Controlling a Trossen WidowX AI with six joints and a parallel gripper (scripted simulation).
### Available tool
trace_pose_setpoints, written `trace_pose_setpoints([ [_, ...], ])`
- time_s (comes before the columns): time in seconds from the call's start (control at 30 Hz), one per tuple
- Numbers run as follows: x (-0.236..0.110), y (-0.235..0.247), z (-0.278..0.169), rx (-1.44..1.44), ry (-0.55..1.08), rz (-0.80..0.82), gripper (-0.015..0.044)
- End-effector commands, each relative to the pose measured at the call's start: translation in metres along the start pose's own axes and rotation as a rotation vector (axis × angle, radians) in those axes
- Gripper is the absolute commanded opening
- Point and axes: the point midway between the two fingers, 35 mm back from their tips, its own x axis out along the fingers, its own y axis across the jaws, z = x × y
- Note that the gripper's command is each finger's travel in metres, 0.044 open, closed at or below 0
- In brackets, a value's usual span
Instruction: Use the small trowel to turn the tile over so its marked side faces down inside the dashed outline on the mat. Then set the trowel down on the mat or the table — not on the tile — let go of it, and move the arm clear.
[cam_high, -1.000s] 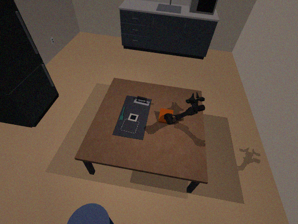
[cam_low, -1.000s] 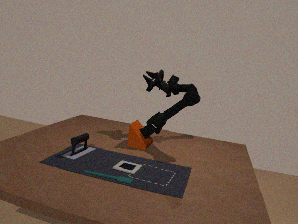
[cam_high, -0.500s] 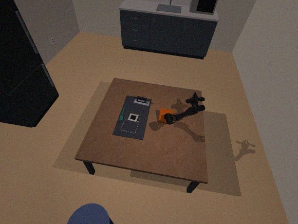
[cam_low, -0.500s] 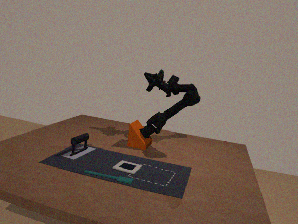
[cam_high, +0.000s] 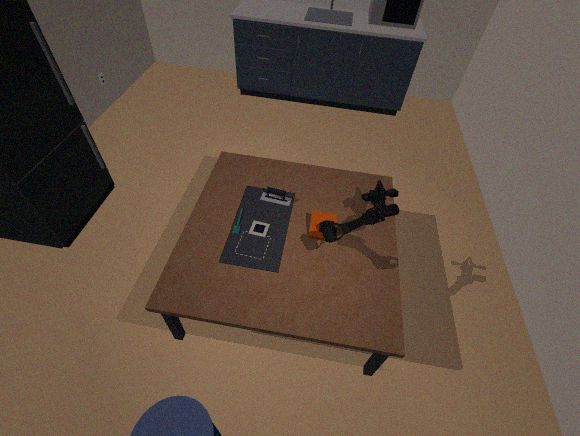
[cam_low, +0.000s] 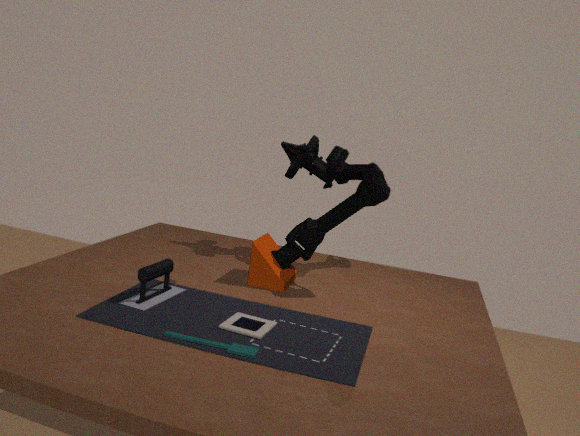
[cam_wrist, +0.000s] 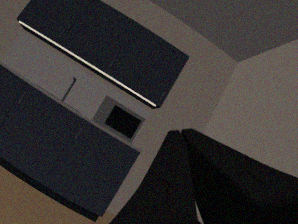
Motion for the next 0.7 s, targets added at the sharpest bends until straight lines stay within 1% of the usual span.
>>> trace_pose_setpoints([
  [0.0, 0.0, 0.0, 0.0, 0.0, 0.0, 0.0, 0.0053],
  [0.07, 0.0, 0.0, 0.0, 0.0, 0.0, 0.0, 0.01],
  [0.67, 0.0, 0.0, 0.0, 0.0, 0.0, 0.0, 0.01],
])
